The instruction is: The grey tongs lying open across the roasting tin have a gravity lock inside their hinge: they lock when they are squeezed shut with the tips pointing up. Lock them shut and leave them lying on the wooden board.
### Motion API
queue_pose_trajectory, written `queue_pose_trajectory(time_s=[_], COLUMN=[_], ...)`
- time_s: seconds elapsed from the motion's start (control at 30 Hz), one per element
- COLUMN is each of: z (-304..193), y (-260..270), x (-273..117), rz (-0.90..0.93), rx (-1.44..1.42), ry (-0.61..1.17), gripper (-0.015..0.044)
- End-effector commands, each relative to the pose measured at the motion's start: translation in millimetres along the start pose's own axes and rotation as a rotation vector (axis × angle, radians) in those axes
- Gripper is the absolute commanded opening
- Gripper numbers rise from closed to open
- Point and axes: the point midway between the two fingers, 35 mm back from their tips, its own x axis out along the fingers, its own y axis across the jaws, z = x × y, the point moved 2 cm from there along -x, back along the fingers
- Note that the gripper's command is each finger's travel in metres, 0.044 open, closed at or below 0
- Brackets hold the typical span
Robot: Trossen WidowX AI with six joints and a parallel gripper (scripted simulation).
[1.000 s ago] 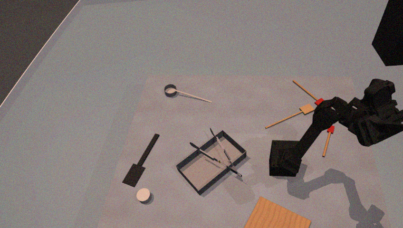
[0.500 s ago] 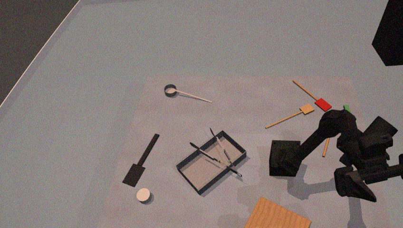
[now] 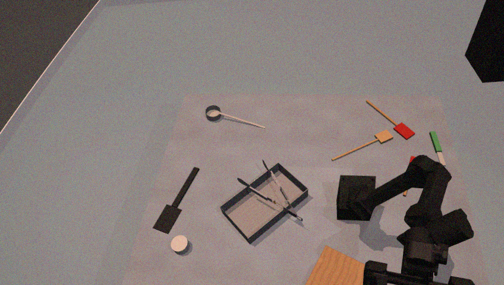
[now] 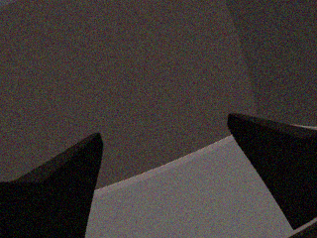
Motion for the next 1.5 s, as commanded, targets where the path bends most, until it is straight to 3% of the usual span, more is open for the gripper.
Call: queue_pose_trajectory(time_s=[0.0,0.43,0.7,0.87,1.13,1.47], z=[-24.9,-98.2,-141.9,-148.9,-171.1,-180.5], y=[-28.2,-142.9,-250.4,-274.5,-375.9,-478.8], x=[11.0,30.8,11.7,2.0,-59.6,-189.3], rz=[-0.088,-0.392,-0.653,-0.719,-1.004,-1.382], rx=[-0.039,-0.175,-0.219,-0.221,-0.193,-0.016], ry=[0.053,0.272,0.467,0.507,0.694,0.933], gripper=[0.044,0.044,0.044,0.044,0.044,0.044])
